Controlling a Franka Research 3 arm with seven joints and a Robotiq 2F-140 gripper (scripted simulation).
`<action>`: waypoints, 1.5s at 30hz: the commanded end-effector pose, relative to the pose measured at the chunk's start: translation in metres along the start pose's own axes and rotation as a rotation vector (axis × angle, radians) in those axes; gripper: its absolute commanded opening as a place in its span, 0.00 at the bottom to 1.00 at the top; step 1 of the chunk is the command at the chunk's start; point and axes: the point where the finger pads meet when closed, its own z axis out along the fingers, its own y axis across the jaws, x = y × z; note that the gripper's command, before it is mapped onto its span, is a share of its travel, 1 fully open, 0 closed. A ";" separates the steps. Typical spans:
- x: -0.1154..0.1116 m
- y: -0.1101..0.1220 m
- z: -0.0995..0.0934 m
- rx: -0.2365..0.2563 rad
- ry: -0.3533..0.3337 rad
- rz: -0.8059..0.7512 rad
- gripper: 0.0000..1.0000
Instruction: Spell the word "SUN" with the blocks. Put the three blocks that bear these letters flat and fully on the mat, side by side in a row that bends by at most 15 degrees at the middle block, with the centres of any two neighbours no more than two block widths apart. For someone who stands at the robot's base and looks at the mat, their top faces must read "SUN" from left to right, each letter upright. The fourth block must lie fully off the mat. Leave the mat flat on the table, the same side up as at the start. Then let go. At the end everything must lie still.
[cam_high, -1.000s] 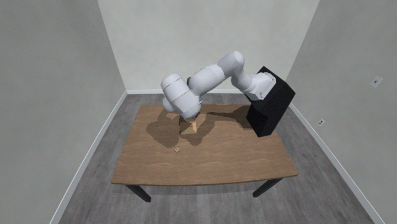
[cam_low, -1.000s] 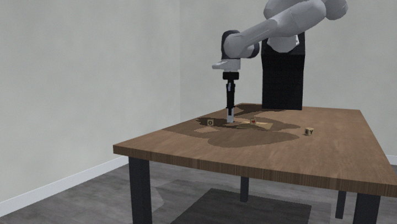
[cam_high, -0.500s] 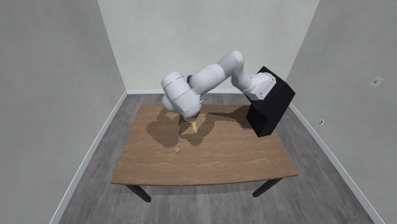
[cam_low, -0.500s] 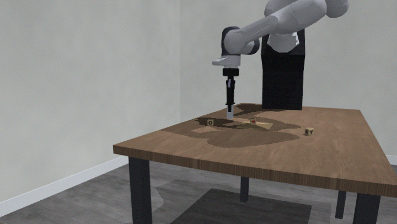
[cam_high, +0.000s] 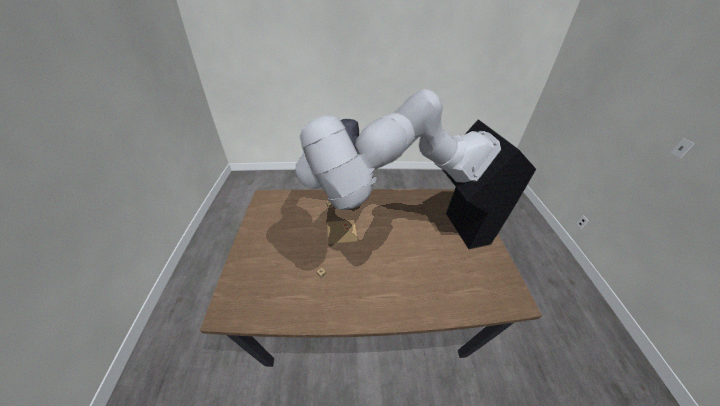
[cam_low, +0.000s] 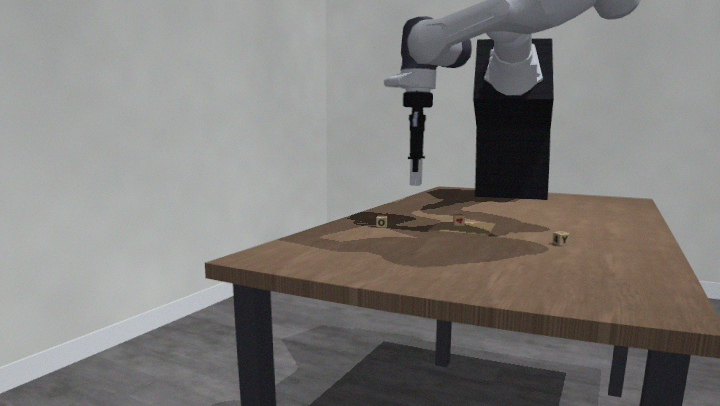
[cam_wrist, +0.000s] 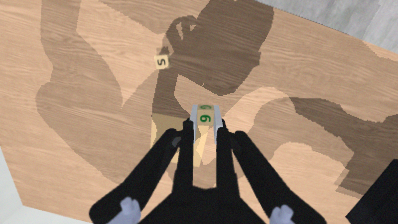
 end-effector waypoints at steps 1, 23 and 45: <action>-0.005 0.001 -0.005 -0.004 -0.017 0.011 0.13; -0.005 -0.002 0.000 0.000 -0.017 0.270 0.13; -0.005 -0.004 0.006 0.002 -0.018 0.606 0.13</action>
